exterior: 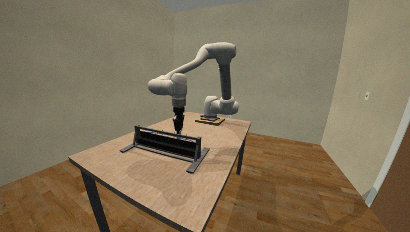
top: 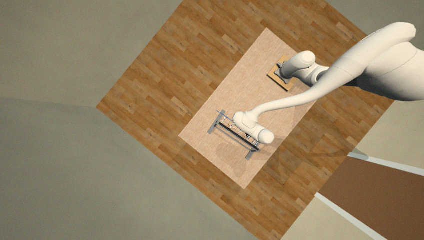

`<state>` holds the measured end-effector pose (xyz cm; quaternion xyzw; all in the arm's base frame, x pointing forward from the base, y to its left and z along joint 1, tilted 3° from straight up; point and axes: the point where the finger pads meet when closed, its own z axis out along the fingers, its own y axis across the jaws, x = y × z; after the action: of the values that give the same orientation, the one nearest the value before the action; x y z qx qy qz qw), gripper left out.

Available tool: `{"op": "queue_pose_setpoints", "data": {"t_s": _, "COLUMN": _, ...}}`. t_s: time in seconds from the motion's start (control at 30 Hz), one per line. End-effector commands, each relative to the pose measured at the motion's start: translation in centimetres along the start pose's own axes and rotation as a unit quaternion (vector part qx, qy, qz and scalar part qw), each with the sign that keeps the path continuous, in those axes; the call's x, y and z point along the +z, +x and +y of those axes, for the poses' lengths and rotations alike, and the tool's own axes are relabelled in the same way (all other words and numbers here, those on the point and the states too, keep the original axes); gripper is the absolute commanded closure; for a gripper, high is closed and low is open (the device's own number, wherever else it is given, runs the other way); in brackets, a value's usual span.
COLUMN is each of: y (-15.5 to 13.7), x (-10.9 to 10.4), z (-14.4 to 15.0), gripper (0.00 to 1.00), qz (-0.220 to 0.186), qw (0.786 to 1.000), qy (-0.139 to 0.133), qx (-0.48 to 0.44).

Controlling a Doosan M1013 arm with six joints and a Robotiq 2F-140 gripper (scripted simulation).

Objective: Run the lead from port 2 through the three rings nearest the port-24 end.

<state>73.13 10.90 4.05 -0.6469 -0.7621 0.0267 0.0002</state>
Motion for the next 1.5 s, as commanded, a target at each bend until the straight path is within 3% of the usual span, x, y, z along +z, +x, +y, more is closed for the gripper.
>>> {"op": "queue_pose_setpoints", "data": {"t_s": 0.0, "y": 0.0, "x": 0.0, "z": 0.3, "gripper": 1.0, "qz": 0.0, "qw": 1.0, "qy": 0.0, "qx": 0.0}}
{"op": "queue_pose_setpoints", "data": {"t_s": 0.77, "y": 0.0, "x": 0.0, "z": 3.3, "gripper": 1.0, "qz": 0.0, "qw": 1.0, "qy": 0.0, "qx": 0.0}}
{"op": "queue_pose_setpoints", "data": {"t_s": 1.47, "y": 0.0, "x": 0.0, "z": 3.6, "gripper": 1.0, "qz": 0.0, "qw": 1.0, "qy": 0.0, "qx": 0.0}}
